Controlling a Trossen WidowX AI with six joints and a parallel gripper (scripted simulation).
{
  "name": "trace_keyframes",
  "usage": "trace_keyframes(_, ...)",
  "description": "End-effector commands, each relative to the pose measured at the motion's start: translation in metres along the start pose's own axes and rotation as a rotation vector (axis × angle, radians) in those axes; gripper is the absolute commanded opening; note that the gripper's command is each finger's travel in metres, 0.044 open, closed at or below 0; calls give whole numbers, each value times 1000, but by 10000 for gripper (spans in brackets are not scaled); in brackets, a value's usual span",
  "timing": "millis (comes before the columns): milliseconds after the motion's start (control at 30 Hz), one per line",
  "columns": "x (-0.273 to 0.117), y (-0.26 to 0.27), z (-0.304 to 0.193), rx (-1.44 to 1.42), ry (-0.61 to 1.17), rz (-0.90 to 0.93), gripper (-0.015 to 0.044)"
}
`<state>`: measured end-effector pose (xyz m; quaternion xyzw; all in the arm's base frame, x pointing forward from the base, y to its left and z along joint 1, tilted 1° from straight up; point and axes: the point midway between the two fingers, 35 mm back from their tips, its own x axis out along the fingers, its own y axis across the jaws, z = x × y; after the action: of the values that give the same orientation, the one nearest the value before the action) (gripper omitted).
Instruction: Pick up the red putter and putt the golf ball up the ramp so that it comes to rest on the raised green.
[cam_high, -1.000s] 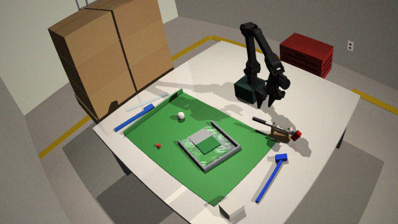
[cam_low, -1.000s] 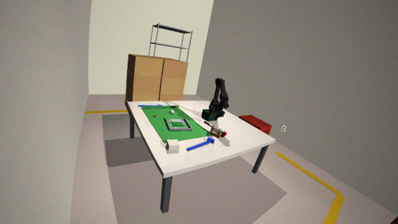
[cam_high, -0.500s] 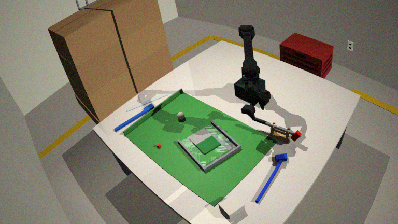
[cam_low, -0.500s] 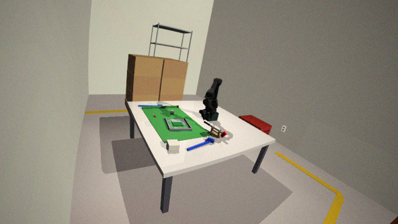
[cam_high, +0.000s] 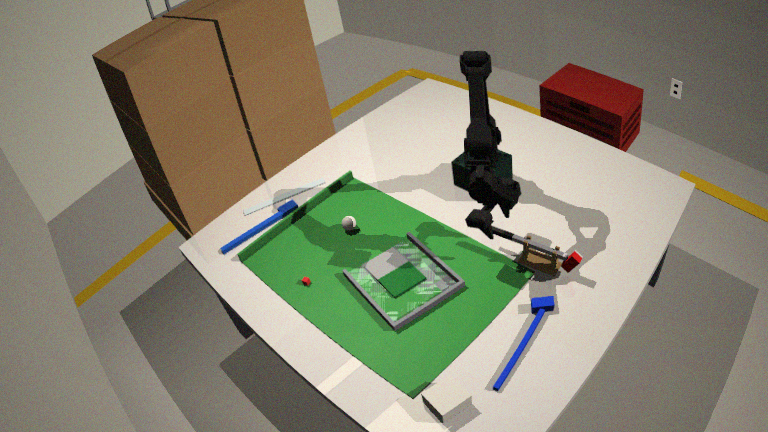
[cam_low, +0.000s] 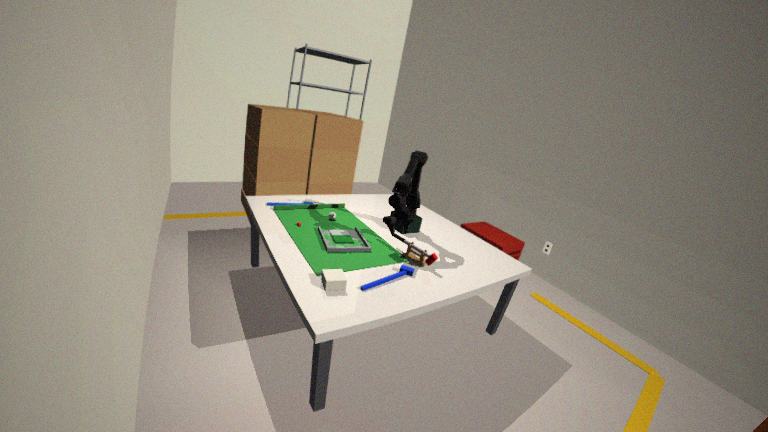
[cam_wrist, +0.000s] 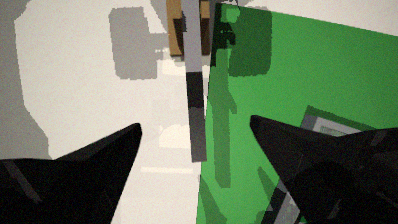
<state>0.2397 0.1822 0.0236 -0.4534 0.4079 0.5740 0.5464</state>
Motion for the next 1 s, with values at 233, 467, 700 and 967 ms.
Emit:
trace_keyframes(233, 26, 0, -6, -3, -4, 3, 440)
trace_keyframes(467, 31, 0, -7, -3, -4, 3, 440)
trace_keyframes(700, 42, 0, -10, -3, -4, 3, 440)
trace_keyframes(967, 49, 0, -12, -3, -4, 3, 440)
